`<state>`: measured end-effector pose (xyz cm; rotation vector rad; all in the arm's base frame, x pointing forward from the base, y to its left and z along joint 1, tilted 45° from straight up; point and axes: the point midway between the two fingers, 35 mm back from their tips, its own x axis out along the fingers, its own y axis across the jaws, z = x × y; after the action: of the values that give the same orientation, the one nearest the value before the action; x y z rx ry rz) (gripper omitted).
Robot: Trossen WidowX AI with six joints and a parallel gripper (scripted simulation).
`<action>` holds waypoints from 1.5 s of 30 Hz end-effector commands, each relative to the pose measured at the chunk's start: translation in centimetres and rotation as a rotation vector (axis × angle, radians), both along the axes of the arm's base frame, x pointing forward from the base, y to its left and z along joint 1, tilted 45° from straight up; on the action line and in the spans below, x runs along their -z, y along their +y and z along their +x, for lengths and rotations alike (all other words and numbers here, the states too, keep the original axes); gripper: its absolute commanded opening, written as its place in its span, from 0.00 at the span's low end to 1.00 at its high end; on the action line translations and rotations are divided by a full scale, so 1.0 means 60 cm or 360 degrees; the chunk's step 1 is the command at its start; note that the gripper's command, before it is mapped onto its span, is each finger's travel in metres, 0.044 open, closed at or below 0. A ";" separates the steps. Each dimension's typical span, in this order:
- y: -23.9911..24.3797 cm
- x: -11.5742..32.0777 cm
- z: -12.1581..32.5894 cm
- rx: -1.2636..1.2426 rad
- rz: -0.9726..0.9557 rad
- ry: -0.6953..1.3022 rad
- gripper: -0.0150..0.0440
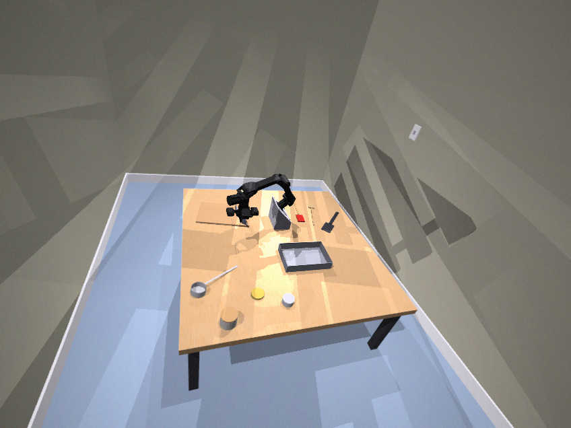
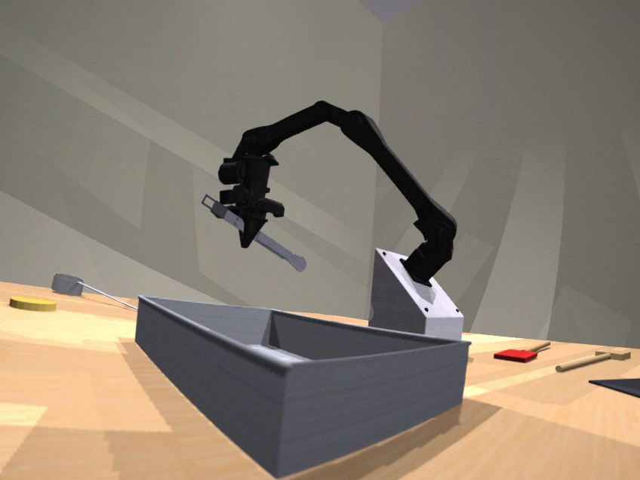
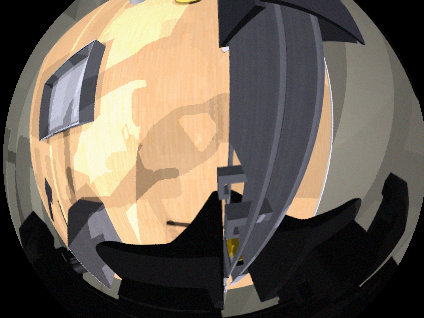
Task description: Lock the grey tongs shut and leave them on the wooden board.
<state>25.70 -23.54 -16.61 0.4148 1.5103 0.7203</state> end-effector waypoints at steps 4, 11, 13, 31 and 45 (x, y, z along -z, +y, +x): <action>-0.020 0.003 -0.030 0.0337 -0.0062 0.0300 0.00; -0.037 0.006 -0.058 0.0673 -0.0112 0.0586 0.00; -0.042 0.007 -0.067 0.0771 -0.0124 0.0667 0.00; -0.077 0.016 -0.143 0.1639 -0.0241 0.1397 0.00; -0.096 0.022 -0.203 0.2315 -0.0323 0.1964 0.00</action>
<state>14.44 -29.08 -17.90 1.6499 1.7734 -0.8916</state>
